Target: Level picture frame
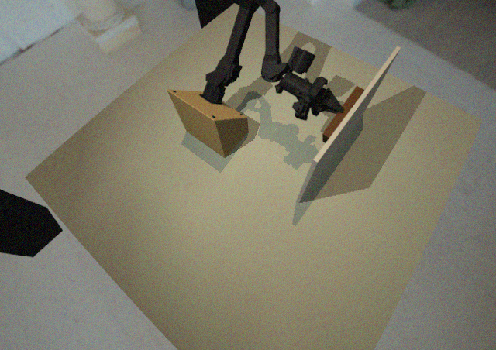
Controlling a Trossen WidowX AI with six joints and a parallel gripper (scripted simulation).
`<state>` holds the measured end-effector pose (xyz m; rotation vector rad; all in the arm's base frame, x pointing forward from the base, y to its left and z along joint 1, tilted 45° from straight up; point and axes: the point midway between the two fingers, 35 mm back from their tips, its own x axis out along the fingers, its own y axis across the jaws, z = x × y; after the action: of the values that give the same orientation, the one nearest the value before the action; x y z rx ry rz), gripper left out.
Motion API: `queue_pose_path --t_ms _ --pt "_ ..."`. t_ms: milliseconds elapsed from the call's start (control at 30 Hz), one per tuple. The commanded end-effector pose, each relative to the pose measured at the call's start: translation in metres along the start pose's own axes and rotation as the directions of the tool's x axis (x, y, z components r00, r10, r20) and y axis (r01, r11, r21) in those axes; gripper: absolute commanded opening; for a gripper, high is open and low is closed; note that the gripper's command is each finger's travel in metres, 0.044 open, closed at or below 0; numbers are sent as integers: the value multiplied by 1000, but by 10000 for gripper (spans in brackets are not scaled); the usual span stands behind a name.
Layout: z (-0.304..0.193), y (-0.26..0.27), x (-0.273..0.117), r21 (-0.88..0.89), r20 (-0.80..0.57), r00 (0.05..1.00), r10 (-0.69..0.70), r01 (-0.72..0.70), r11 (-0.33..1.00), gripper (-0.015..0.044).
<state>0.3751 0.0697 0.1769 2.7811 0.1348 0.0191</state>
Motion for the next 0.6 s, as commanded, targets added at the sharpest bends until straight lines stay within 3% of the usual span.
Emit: queue_pose_path --t_ms 0,567 --pt "-4 2 1 7 -13 1000 8 -8 1000 0" --pt "-3 -3 1 7 -13 1000 8 -8 1000 0"
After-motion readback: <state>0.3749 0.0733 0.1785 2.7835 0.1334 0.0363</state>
